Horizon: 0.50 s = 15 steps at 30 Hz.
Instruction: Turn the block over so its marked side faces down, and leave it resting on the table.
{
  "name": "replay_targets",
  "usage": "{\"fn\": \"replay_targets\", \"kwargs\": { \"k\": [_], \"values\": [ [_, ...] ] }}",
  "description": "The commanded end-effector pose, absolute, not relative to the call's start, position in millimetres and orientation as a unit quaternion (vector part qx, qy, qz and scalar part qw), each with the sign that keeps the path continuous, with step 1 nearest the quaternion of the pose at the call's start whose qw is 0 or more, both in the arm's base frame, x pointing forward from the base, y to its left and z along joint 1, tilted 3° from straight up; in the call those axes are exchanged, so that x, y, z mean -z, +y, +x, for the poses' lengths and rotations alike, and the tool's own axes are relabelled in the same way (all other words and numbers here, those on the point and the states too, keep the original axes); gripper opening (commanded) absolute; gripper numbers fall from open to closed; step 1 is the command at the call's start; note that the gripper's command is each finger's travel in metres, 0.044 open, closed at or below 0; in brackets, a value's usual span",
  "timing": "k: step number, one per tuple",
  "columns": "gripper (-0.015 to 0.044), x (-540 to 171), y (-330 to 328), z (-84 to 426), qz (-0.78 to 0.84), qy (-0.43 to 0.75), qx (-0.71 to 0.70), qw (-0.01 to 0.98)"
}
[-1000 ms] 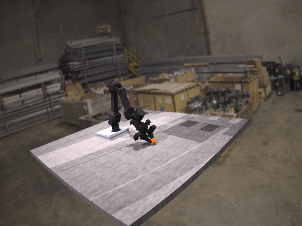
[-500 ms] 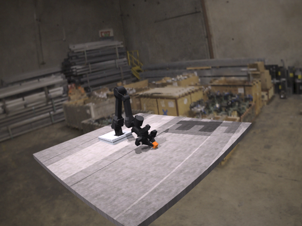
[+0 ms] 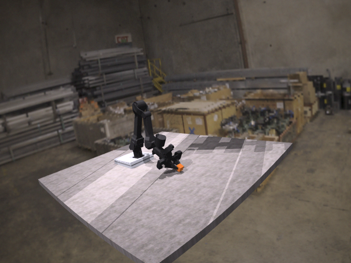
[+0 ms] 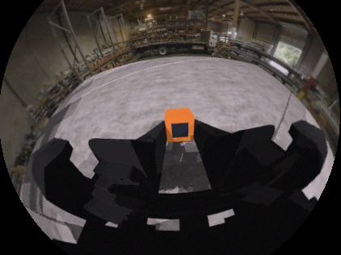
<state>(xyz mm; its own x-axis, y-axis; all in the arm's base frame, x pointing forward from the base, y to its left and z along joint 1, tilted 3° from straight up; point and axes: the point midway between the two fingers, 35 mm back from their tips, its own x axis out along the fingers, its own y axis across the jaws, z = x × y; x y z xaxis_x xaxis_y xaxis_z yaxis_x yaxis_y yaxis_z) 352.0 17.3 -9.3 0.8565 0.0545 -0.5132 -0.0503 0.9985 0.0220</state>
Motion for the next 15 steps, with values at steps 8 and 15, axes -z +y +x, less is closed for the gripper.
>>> {"fn": "replay_targets", "kwargs": {
  "k": [8, 15],
  "values": [
    [0.0157, 8.5, 16.9, 352.4, 0.006, 0.264, -0.025, 0.964],
    [0.0341, 8.5, 16.9, 352.4, 0.006, 0.264, -0.025, 0.964]
  ]
}}
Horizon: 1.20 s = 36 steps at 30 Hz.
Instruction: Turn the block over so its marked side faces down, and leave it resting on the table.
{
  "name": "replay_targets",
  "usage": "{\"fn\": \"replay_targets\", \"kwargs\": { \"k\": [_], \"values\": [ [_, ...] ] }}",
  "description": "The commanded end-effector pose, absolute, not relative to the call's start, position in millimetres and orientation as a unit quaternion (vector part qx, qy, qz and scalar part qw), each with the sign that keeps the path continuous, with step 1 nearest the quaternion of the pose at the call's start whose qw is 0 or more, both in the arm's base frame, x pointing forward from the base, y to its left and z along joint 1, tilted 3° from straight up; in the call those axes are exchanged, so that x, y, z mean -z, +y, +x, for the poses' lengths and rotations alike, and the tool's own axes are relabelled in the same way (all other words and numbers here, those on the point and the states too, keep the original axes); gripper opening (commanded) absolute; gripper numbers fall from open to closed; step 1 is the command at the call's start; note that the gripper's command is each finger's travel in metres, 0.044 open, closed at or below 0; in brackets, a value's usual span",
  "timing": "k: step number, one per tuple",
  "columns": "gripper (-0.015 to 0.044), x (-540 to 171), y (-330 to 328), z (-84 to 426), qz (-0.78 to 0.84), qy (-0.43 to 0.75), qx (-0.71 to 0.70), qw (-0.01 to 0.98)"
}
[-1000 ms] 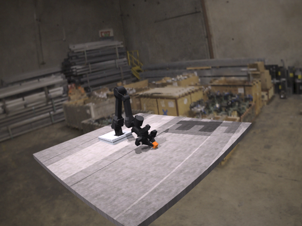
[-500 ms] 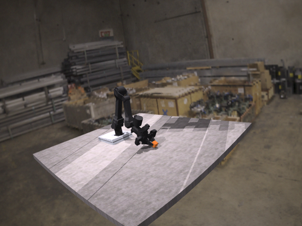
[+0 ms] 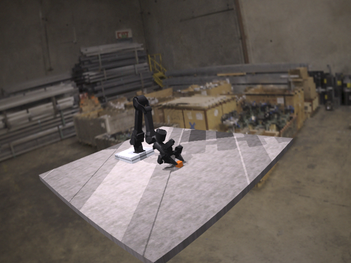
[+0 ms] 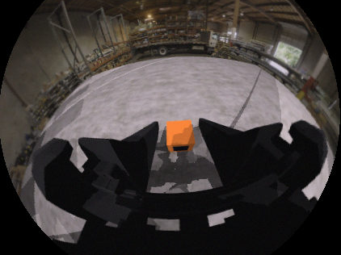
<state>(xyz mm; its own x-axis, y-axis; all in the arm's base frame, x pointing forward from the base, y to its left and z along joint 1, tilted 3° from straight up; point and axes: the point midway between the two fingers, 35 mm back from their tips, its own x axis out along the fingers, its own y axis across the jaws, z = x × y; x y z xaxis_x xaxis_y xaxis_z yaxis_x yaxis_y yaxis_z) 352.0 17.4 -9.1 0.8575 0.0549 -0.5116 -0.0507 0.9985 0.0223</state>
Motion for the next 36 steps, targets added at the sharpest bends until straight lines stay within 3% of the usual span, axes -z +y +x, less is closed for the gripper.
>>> {"fn": "replay_targets", "kwargs": {
  "k": [1, 4, 36],
  "values": [
    [0.0368, 8.5, 16.9, 352.4, 0.006, 0.264, -0.025, 0.964],
    [0.0440, 8.5, 16.9, 352.4, 0.006, 0.264, -0.025, 0.964],
    [0.0440, 8.5, 16.9, 352.4, 0.006, 0.264, -0.025, 0.964]
  ]
}}
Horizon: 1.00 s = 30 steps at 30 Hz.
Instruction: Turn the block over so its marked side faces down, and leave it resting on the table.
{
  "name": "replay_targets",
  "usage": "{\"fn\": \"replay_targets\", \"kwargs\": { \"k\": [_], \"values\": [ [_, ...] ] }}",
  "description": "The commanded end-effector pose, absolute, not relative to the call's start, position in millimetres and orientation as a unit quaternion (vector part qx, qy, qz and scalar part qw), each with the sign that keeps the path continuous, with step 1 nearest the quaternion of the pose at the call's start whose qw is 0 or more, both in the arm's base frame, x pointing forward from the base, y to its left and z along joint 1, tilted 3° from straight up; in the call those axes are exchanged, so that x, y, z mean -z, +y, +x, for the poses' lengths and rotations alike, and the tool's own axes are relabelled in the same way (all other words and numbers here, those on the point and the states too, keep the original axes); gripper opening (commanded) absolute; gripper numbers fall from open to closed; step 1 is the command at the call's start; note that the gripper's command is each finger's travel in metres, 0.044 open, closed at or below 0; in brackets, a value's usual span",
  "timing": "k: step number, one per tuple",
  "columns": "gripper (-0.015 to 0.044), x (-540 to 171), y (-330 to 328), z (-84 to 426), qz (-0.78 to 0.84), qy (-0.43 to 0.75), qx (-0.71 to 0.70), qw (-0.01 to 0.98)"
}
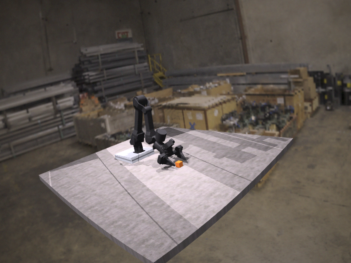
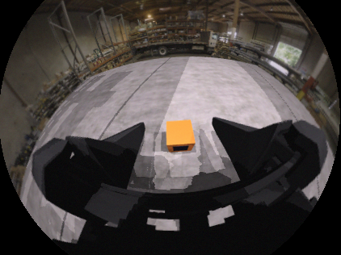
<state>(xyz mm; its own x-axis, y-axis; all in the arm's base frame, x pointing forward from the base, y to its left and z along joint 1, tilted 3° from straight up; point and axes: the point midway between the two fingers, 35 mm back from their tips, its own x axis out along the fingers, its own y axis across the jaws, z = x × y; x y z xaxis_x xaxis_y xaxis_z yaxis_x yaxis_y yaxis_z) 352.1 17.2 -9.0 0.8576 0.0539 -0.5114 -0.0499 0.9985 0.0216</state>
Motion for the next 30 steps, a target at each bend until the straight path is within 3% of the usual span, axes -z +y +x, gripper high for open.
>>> {"fn": "replay_targets", "kwargs": {
  "k": [1, 9, 18, 30],
  "values": [
    [0.0440, 8.5, 16.9, 352.4, 0.006, 0.264, -0.025, 0.964],
    [0.0440, -5.3, 16.6, 364.9, 0.002, 0.376, -0.025, 0.926],
    [0.0440, -59.4, 14.7, 337.3, -0.001, 0.495, -0.026, 0.868],
    [0.0440, -60.2, 14.6, 335.1, -0.001, 0.500, -0.026, 0.866]
  ]
}}
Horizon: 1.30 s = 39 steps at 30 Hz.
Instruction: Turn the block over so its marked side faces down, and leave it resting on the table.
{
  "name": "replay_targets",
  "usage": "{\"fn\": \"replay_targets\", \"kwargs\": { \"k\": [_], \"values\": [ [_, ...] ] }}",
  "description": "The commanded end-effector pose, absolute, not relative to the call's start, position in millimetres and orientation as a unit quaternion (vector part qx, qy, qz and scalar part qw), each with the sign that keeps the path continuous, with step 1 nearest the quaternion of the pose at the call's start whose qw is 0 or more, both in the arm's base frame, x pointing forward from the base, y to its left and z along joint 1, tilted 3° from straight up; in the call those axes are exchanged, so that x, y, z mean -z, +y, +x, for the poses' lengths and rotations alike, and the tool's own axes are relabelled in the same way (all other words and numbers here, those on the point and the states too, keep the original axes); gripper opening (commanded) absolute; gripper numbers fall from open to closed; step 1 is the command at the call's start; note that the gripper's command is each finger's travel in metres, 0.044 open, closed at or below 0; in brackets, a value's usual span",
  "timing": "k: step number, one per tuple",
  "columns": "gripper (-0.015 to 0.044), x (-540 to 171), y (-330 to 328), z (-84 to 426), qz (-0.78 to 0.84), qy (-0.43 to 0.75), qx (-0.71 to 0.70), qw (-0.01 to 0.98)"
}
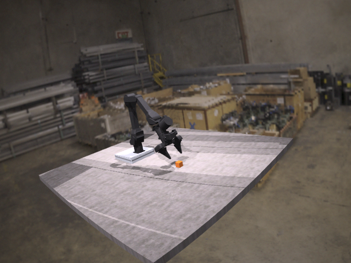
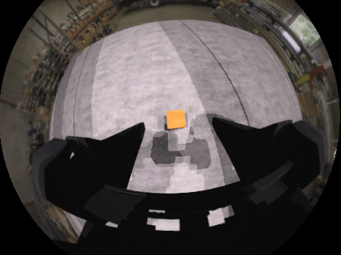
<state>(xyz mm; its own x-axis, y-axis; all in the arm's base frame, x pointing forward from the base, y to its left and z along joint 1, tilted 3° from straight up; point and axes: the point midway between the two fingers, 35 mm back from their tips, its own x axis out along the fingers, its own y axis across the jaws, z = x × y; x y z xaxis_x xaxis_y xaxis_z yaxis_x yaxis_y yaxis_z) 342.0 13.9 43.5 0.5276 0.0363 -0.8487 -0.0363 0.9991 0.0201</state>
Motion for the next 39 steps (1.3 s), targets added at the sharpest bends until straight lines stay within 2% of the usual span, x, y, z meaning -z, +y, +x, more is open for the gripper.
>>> {"fn": "replay_targets", "kwargs": {
  "k": [1, 6, 21, 27, 31, 39],
  "values": [
    [0.0440, -60.2, 14.6, 335.1, -0.001, 0.500, -0.026, 0.866],
    [0.0440, -61.8, 14.8, 340.3, -0.002, 0.520, -0.026, 0.854],
    [0.0440, -79.5, 16.2, 372.8, -0.008, 0.708, -0.025, 0.706],
    [0.0440, -80.4, 16.2, 373.3, -0.008, 0.715, -0.025, 0.698],
    [0.0440, -48.1, 17.0, 372.6, -0.008, 0.715, -0.025, 0.698],
    [0.0440, -31.5, 16.6, 371.3, -0.008, 0.715, -0.025, 0.698]
  ]
}}
